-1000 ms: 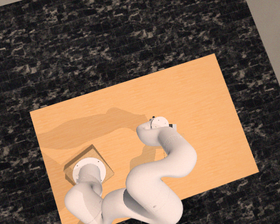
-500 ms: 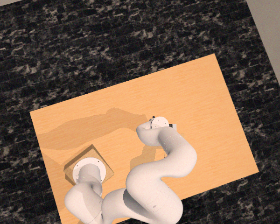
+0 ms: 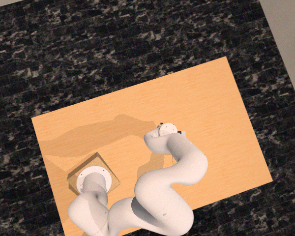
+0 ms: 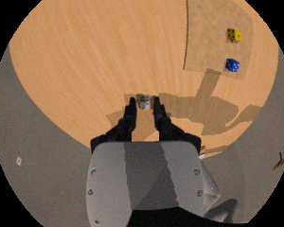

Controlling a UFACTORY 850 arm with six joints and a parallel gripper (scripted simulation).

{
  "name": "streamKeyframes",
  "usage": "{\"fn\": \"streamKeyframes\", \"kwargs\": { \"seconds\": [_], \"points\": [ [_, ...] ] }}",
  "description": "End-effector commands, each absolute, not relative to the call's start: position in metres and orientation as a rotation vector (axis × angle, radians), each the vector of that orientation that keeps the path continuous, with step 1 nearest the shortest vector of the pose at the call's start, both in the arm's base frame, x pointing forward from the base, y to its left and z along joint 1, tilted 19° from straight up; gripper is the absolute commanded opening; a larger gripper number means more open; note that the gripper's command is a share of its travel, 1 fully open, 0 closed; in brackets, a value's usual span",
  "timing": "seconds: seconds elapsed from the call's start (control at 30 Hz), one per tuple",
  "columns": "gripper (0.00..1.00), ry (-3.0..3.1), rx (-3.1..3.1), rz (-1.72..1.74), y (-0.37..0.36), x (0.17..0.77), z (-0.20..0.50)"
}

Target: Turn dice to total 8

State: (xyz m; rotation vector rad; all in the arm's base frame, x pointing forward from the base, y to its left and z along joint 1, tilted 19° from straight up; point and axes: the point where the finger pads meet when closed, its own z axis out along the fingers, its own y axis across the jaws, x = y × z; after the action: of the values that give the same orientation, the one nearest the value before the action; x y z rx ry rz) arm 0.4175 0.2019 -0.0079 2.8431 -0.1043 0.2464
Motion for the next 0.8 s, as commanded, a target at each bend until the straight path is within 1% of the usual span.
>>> {"fn": "streamKeyframes", "kwargs": {
  "seconds": [0.0,0.77],
  "points": [
    [0.31,-0.104,2.844,0.249,0.2014,0.4187,-0.0109],
    [0.31,-0.104,2.844,0.249,0.2000,0.4195,-0.0158]
  ]
}}
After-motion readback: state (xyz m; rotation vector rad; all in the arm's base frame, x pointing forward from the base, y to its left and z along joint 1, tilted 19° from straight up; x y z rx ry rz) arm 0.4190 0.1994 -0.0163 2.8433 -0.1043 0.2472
